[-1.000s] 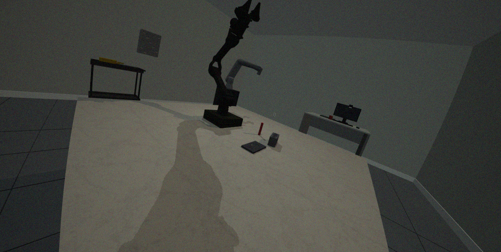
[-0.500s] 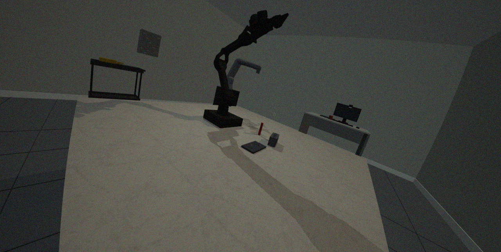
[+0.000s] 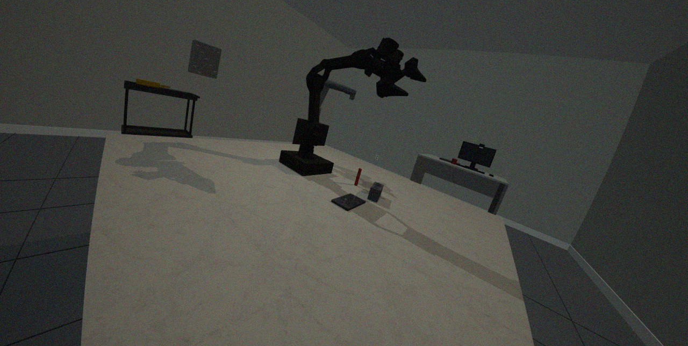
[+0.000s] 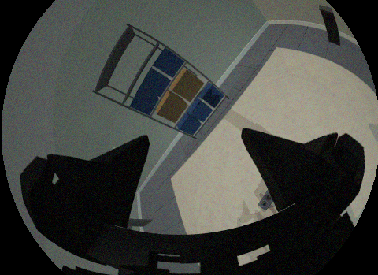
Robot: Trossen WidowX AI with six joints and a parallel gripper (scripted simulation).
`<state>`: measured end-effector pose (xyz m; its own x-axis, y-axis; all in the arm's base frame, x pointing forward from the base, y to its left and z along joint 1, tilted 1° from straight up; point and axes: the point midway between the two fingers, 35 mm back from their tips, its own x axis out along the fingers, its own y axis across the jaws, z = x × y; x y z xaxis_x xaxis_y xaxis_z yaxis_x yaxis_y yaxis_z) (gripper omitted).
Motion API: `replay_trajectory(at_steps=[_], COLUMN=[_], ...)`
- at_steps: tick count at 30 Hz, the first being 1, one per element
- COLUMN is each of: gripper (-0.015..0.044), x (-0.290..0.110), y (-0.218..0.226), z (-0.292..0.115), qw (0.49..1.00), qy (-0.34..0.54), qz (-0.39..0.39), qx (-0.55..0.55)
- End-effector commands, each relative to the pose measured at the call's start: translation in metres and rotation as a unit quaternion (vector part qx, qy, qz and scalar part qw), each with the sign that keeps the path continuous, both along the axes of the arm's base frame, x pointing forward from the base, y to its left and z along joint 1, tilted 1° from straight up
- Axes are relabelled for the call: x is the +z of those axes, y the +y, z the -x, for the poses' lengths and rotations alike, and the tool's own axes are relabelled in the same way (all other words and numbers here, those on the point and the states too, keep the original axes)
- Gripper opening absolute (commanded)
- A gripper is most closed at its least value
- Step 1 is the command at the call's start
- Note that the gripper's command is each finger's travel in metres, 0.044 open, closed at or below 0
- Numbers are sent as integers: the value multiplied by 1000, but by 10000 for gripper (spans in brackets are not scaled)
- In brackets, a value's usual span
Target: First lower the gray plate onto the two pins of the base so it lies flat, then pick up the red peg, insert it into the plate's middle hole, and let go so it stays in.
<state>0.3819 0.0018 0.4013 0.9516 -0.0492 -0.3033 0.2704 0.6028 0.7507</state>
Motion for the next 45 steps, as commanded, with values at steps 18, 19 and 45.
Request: replay_trajectory(at_steps=[18,19,45], gripper=[440,440,440], x=[-265,-265,-360], y=[71,71,78], z=[26,26,19], qw=[805,805,805], qy=[566,566,566], qz=[-137,-137,-137], qx=[-118,-118,-118])
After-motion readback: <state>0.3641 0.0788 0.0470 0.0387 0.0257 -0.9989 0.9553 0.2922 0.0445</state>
